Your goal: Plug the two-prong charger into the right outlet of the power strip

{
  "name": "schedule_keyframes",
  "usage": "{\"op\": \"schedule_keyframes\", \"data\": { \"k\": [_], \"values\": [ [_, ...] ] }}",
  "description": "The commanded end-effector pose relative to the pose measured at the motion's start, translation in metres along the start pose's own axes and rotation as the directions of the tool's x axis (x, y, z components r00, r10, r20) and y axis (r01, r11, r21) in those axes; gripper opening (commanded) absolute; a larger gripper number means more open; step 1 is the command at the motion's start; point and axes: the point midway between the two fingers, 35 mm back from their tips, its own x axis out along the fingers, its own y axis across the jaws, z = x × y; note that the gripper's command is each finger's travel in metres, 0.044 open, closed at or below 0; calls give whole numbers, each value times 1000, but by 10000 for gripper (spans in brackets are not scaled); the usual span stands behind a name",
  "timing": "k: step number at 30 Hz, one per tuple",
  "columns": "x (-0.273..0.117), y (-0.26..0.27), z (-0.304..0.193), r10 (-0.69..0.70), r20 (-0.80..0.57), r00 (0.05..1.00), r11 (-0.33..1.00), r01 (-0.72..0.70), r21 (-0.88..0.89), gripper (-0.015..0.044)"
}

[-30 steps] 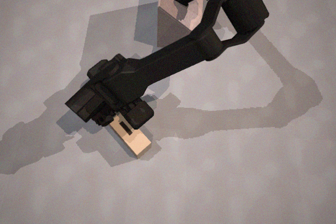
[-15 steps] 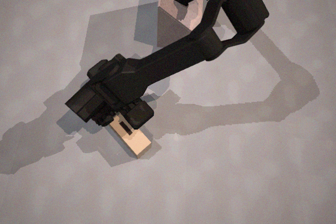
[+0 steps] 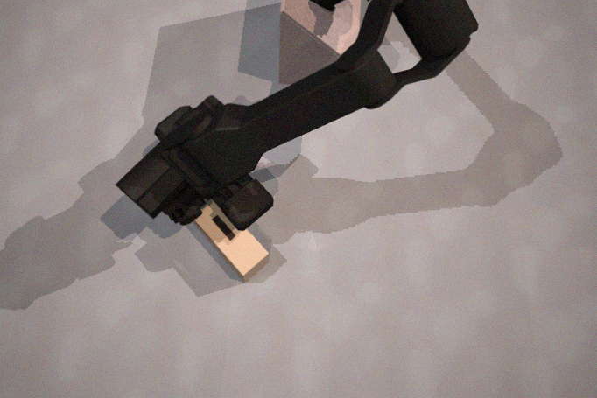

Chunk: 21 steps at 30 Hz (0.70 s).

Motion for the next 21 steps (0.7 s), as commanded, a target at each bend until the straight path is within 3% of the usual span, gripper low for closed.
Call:
{"op": "schedule_keyframes", "data": {
  "k": [1,21],
  "values": [
    [-1,0,8,-5,26,1000,1000,5,-15,0],
    [0,0,0,0,-1,1000,1000,0,0,0]
  ]
}}
